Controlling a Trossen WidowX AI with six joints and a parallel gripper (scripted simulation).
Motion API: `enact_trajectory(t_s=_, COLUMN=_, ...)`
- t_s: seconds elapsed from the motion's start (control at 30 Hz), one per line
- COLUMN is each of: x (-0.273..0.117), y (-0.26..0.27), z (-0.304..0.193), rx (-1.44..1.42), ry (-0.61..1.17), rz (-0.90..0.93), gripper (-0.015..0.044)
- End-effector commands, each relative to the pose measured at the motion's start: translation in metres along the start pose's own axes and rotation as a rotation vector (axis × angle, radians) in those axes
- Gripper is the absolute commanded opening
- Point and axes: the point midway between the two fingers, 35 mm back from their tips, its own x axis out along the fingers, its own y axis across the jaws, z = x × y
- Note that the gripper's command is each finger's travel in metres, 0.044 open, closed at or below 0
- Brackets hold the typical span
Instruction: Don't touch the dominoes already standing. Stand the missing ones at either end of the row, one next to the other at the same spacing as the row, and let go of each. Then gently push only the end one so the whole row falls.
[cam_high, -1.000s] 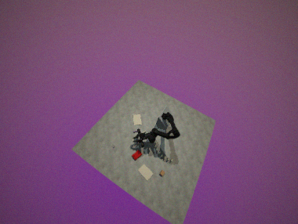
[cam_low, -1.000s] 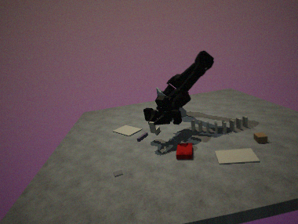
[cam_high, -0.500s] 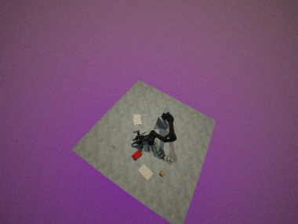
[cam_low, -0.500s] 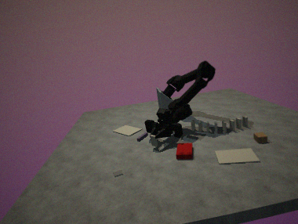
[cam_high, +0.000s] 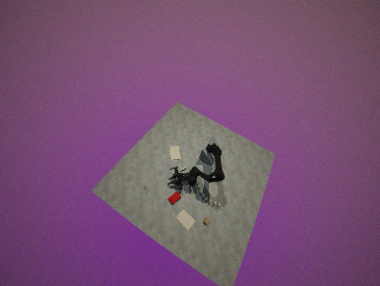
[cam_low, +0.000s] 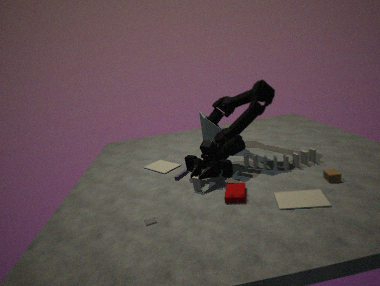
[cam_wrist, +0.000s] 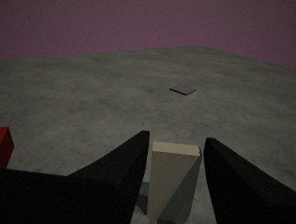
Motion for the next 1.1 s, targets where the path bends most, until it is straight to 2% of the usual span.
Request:
enact_trajectory(t_s=0.0, x=0.0, y=-0.001, z=-0.001, rx=0.004, ry=-0.001, rz=-0.003, gripper=0.0238)
enact_trajectory(t_s=0.27, x=0.0, y=-0.001, z=-0.001, rx=0.004, ry=-0.001, rz=-0.003, gripper=0.044)
enact_trajectory(t_s=0.37, x=0.0, y=-0.001, z=0.001, rx=0.004, ry=-0.001, rz=-0.003, gripper=0.044)
enact_trajectory(t_s=0.53, x=-0.004, y=-0.001, z=0.048, rx=-0.001, ry=-0.001, rz=-0.001, gripper=0.044)
enact_trajectory(t_s=0.73, x=0.003, y=-0.002, z=0.048, rx=-0.022, ry=0.024, rz=-0.014, gripper=0.044)
enact_trajectory(t_s=0.9, x=0.049, y=-0.008, z=0.044, rx=-0.142, ry=0.221, rz=-0.101, gripper=0.044)
enact_trajectory(t_s=1.07, x=0.078, y=-0.02, z=0.043, rx=-0.236, ry=0.46, rz=-0.164, gripper=0.044)
